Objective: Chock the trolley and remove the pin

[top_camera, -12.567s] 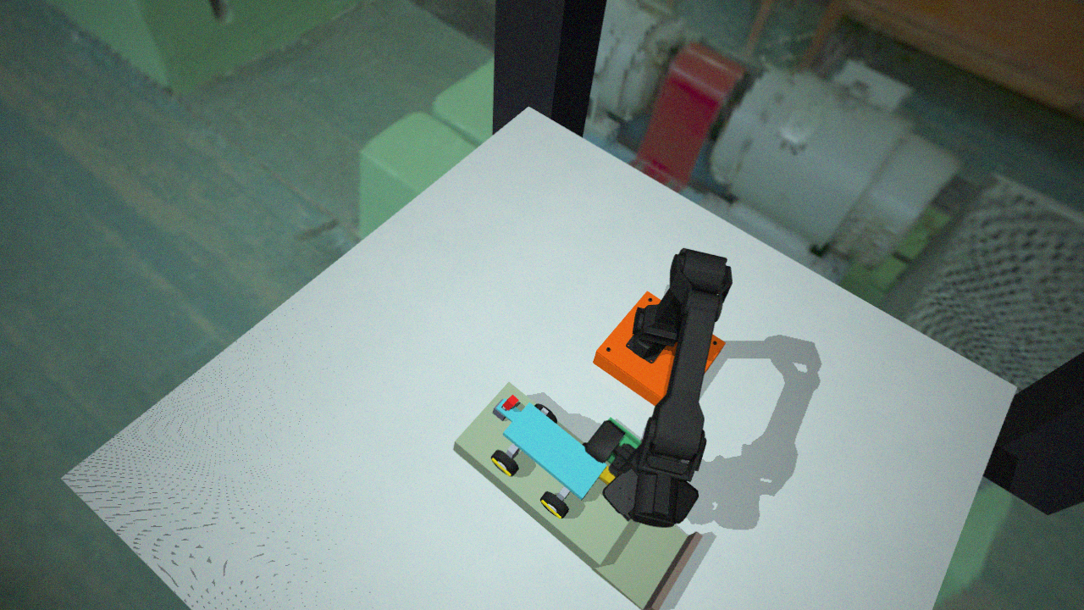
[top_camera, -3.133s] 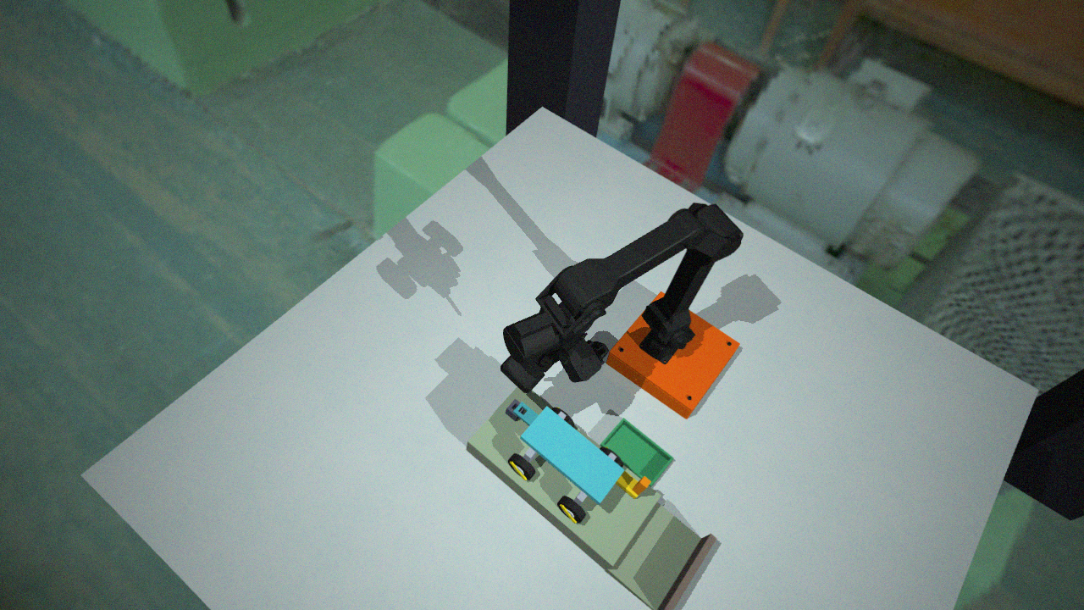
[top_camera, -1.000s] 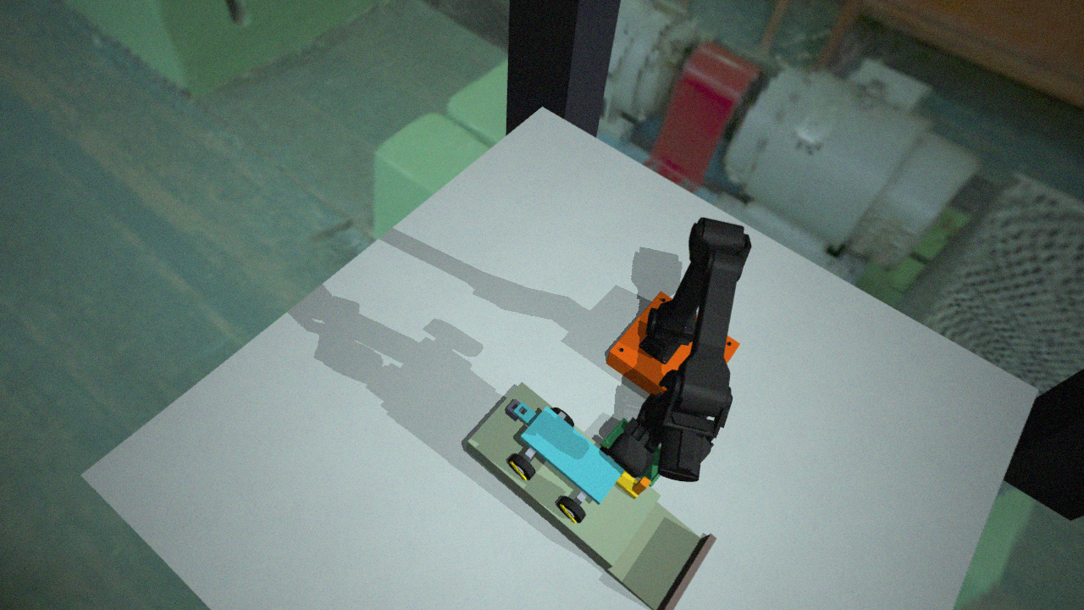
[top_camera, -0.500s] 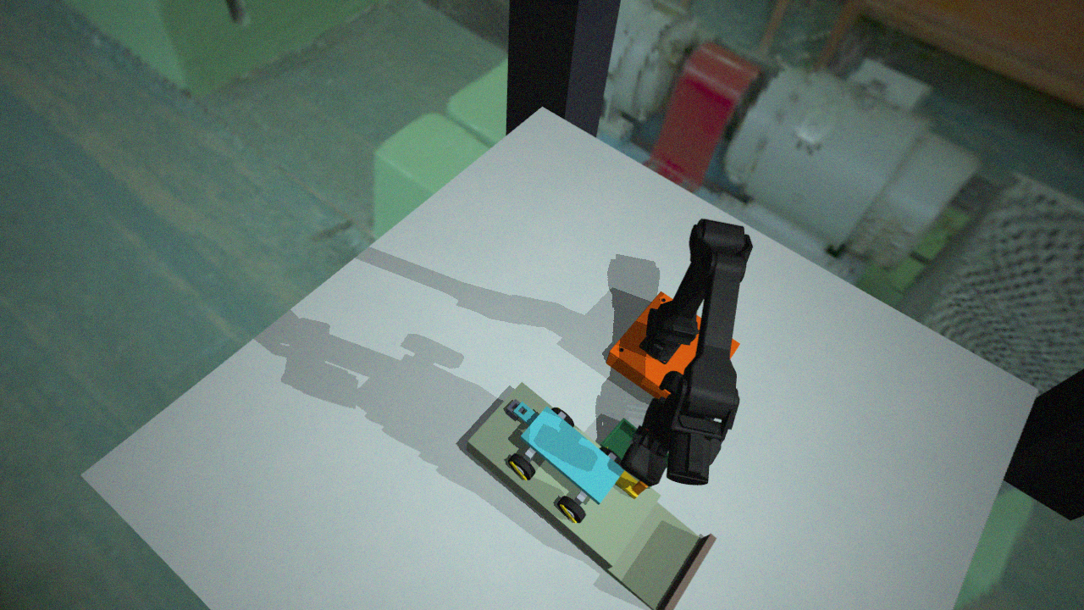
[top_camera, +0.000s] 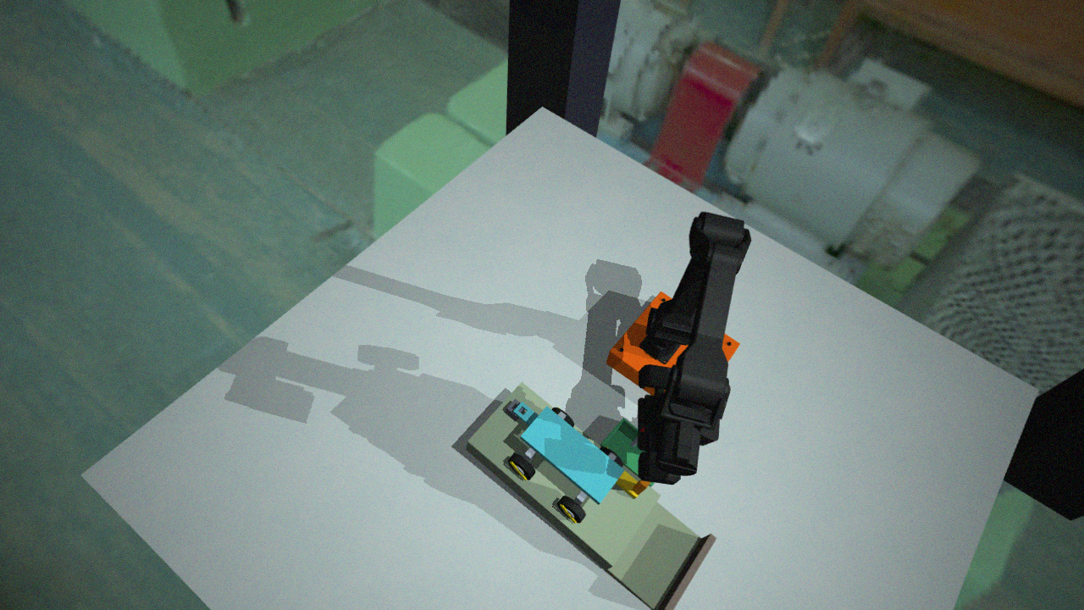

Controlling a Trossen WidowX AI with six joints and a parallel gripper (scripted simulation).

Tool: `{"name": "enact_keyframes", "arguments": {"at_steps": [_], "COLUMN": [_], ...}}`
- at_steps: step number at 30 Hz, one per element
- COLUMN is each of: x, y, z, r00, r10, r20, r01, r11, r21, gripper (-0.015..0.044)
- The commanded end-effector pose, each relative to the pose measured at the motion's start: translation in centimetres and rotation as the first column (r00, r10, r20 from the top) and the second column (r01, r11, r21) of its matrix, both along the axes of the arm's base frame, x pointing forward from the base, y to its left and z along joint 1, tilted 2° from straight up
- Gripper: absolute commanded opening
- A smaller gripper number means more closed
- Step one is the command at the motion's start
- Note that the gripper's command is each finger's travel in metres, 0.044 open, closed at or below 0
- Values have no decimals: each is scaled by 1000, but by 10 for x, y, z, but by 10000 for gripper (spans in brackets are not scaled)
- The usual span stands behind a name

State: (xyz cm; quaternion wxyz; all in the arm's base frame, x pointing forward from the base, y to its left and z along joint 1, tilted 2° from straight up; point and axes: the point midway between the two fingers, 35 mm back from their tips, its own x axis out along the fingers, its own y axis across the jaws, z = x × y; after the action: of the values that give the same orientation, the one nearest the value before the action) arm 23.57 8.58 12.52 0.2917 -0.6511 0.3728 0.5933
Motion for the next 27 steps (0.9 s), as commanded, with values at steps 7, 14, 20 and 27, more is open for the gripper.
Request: {"name": "enact_keyframes", "arguments": {"at_steps": [7, 14, 20, 27], "x": [-1, -1, 0, 0], "y": [-2, -4, -5, -6], "z": [-1, -1, 0, 0], "r00": [953, 870, 769, 624], "r10": [300, 491, 639, 782], "r20": [-32, -32, -19, 10], "r01": [-298, -486, -632, -773], "r11": [953, 868, 764, 615], "r21": [61, 102, 133, 157], "gripper": [0, 0, 0, 0]}}
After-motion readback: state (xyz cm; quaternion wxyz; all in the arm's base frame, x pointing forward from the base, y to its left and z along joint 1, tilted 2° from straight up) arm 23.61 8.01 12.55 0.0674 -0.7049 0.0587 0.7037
